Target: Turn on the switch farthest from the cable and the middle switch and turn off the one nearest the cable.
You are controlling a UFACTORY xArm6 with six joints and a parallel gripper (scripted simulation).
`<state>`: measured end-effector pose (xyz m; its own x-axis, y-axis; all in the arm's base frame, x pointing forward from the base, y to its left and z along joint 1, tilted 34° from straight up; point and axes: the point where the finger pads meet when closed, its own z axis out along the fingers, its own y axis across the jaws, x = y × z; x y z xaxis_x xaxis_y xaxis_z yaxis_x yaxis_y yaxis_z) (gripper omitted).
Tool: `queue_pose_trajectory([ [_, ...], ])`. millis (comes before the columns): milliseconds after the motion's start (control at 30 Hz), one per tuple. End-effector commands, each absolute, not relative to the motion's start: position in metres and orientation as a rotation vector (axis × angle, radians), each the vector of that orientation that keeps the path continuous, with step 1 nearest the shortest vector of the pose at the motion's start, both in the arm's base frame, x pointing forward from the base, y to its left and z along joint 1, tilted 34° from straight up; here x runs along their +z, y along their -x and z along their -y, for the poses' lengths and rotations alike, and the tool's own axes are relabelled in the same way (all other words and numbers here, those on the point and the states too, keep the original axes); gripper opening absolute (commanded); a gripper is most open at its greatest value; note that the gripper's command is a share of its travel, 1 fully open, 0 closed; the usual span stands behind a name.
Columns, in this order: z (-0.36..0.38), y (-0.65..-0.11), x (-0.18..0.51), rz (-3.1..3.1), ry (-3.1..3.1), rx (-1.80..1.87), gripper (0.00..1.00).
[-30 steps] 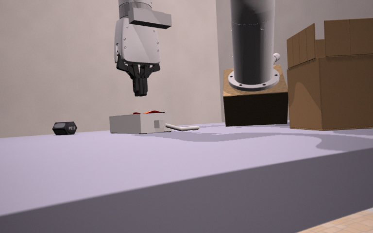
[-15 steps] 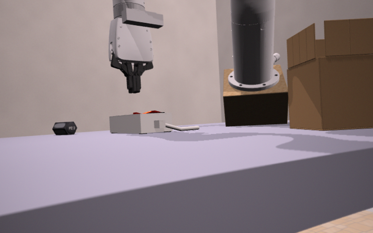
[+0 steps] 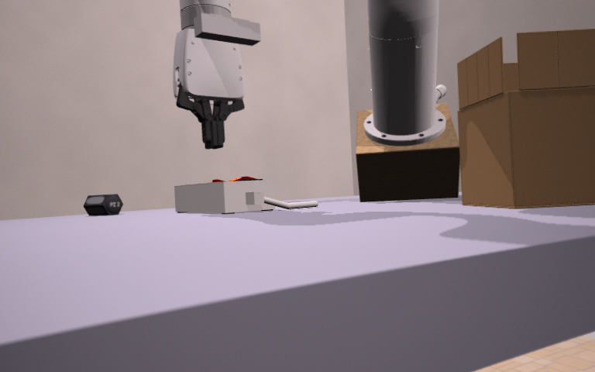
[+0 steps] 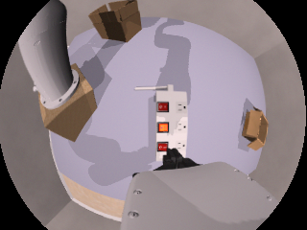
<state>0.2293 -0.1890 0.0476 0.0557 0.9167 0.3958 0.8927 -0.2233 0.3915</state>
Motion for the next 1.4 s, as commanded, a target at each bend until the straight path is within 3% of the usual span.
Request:
queue_pose_trajectory([
  [0,0.19,-0.23,0.048,-1.93,-2.25,0.898,0.0],
  [1367,0.182,-0.241,0.028,-1.93,-2.25,0.898,0.0],
])
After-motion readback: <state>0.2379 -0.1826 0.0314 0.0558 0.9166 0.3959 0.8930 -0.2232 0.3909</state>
